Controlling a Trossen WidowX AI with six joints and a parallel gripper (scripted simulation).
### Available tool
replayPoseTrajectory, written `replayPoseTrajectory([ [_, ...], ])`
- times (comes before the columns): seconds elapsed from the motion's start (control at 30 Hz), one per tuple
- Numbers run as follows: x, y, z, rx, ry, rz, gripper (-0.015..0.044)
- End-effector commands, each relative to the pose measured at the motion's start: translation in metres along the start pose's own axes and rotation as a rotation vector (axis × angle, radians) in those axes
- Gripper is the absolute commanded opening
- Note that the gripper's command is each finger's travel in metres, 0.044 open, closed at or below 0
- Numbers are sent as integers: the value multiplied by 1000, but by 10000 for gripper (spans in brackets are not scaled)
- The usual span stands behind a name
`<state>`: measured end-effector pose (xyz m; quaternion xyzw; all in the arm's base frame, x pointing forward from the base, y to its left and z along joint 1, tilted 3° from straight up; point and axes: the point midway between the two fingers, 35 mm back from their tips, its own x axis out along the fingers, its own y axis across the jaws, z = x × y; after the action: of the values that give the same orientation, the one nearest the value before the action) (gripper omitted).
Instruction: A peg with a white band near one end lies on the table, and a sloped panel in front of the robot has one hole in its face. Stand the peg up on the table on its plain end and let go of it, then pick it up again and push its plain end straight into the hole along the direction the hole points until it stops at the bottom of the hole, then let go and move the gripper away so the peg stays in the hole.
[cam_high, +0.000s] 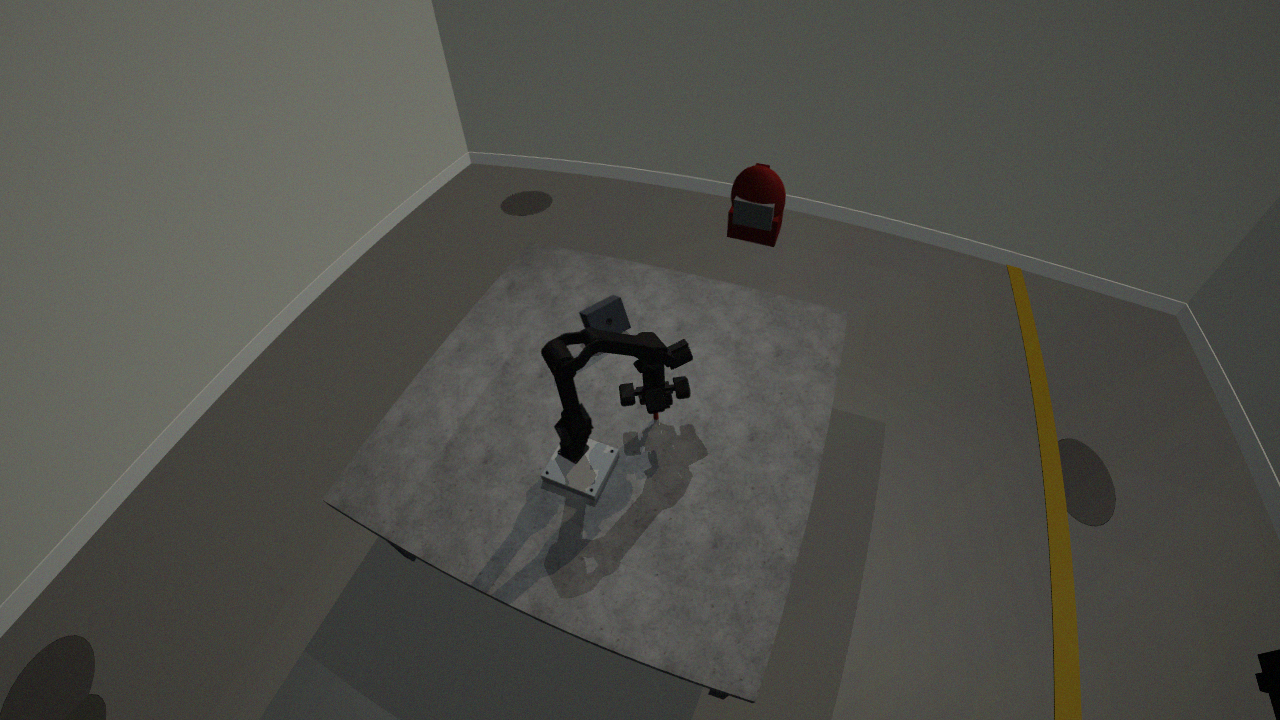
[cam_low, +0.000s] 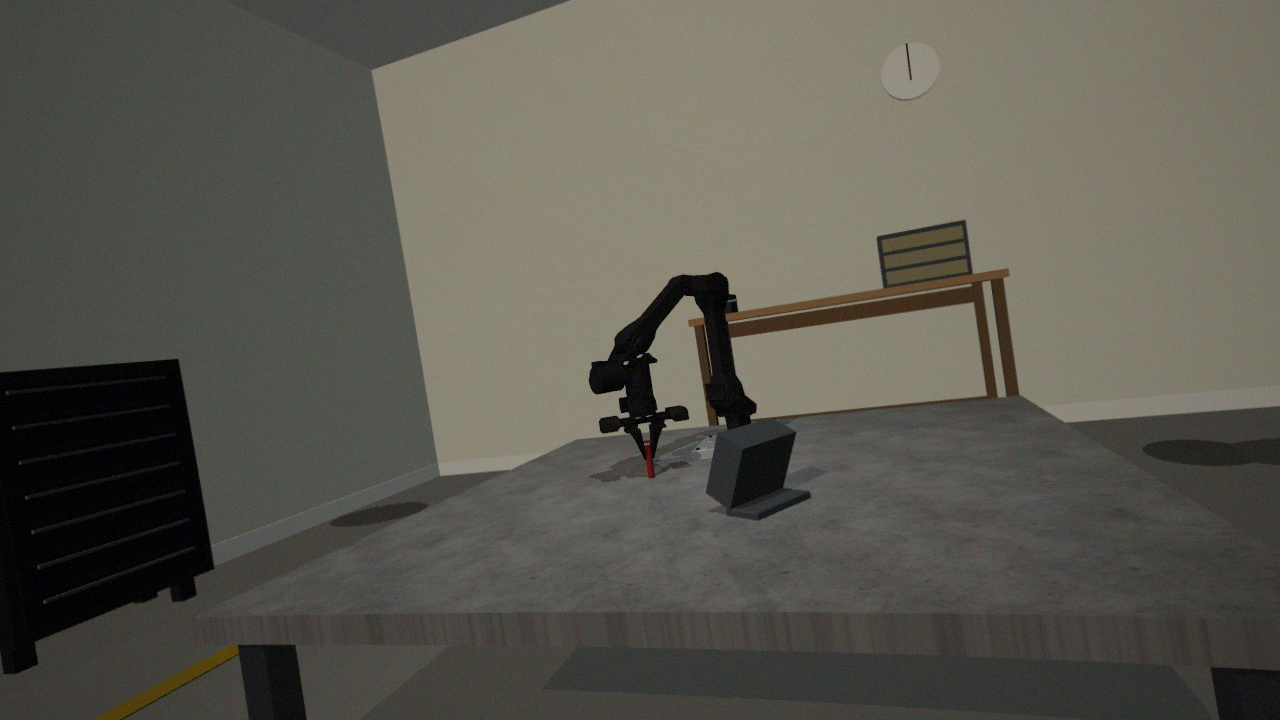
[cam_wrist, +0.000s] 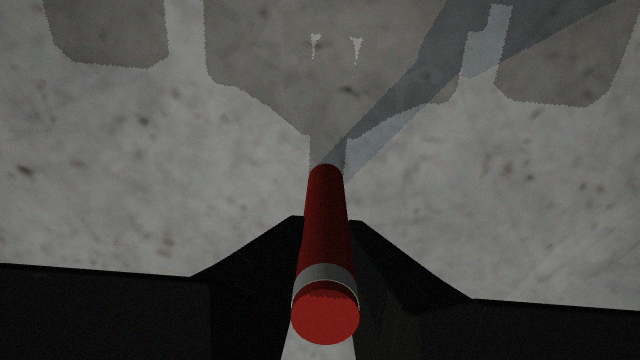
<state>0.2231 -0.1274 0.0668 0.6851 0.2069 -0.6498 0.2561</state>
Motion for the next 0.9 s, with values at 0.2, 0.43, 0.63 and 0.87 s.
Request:
replayPoseTrajectory([
  [0.2,-23,3,-1,1,-2,-2,0],
  [0.43,-47,4,-2,2,-4,-4,0],
  [0.63,-68,4,-2,3,-6,-6,0],
  [0.87,-80,3,-4,4,-2,-9,0],
])
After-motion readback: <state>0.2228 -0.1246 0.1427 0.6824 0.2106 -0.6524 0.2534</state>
